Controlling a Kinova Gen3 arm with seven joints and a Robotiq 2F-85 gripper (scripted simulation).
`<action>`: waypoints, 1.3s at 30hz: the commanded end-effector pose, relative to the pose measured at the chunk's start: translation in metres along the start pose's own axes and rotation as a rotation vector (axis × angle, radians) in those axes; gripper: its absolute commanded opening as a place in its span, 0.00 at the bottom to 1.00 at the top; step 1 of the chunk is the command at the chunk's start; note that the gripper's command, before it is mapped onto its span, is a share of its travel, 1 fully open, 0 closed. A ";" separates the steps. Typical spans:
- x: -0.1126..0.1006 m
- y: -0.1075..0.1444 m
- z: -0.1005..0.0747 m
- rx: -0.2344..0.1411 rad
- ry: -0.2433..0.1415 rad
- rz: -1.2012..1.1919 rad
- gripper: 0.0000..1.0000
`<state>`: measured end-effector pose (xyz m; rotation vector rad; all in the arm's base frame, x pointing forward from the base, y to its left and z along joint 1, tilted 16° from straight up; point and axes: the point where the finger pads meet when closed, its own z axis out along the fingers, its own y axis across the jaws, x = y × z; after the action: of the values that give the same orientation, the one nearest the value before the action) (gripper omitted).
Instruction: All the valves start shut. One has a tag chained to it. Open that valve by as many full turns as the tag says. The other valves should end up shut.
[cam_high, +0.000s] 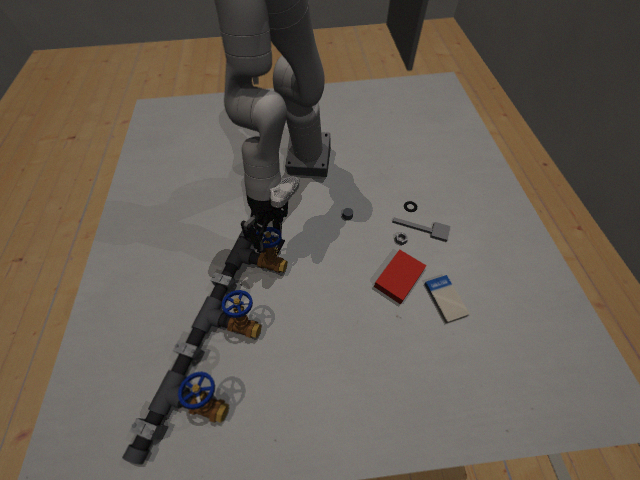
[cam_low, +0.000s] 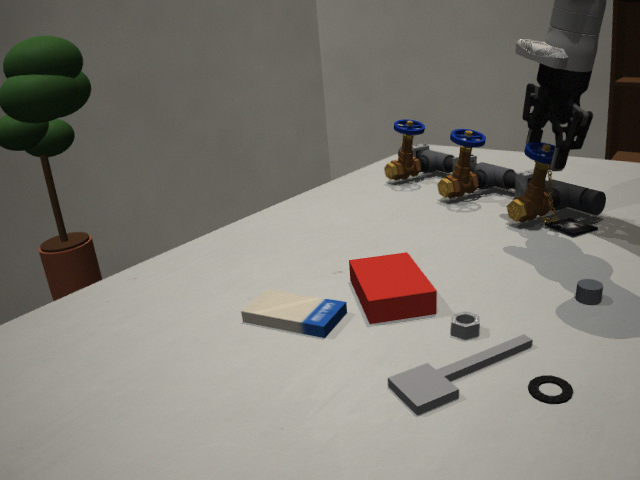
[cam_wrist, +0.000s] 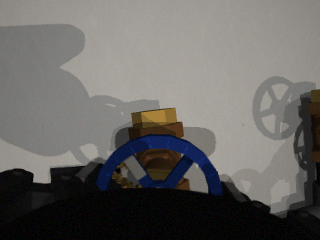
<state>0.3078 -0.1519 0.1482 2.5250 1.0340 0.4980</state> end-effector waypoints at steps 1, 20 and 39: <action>0.000 0.000 0.000 -0.001 0.000 0.000 0.71; 0.000 0.000 0.000 -0.001 0.000 -0.071 0.71; 0.000 0.000 0.000 0.000 0.000 -0.360 0.71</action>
<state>0.3078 -0.1519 0.1482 2.3102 1.3847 0.4122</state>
